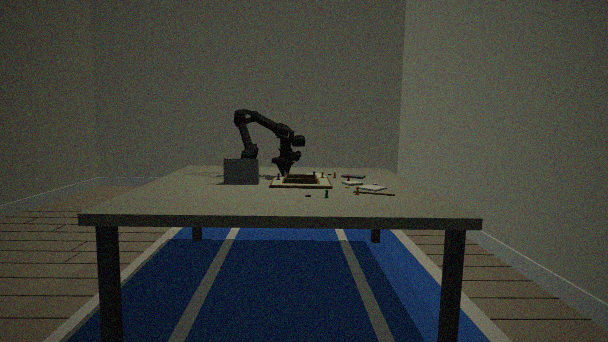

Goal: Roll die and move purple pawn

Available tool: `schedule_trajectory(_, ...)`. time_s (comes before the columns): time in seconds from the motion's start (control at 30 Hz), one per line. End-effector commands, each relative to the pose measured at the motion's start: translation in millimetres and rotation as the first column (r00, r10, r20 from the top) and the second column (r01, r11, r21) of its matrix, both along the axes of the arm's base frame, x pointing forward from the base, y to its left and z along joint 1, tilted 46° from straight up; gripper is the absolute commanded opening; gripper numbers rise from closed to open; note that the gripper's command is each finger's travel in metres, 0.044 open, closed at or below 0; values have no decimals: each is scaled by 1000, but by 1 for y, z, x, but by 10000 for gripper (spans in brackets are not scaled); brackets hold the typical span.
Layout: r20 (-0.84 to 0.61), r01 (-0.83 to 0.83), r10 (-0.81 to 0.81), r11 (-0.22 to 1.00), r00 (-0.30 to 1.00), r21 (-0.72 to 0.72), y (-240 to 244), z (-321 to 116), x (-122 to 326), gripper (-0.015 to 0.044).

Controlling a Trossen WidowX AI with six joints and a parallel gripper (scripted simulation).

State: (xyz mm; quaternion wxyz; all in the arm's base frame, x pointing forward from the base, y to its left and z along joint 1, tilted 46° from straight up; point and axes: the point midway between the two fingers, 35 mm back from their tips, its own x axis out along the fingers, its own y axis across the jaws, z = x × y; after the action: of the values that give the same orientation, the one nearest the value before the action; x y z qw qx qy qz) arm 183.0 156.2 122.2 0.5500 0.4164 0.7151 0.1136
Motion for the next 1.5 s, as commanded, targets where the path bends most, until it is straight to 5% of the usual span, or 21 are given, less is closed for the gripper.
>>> schedule_trajectory(0.0, -2, 3, -3, 1000, 1000, -5, 0, -2, 0, 111)
schedule_trajectory(0.23, -2, 3, -3, 1000, 1000, -5, 0, -2, 0, 64)
schedule_trajectory(0.33, -2, 5, -5, 1000, 1000, -7, -2, 1, 1, 0)
schedule_trajectory(1.1, -5, 83, -83, 996, 997, -24, -80, 84, 14, 0)
schedule_trajectory(1.47, -73, 148, -151, 988, 986, -42, -92, 73, 27, 0)
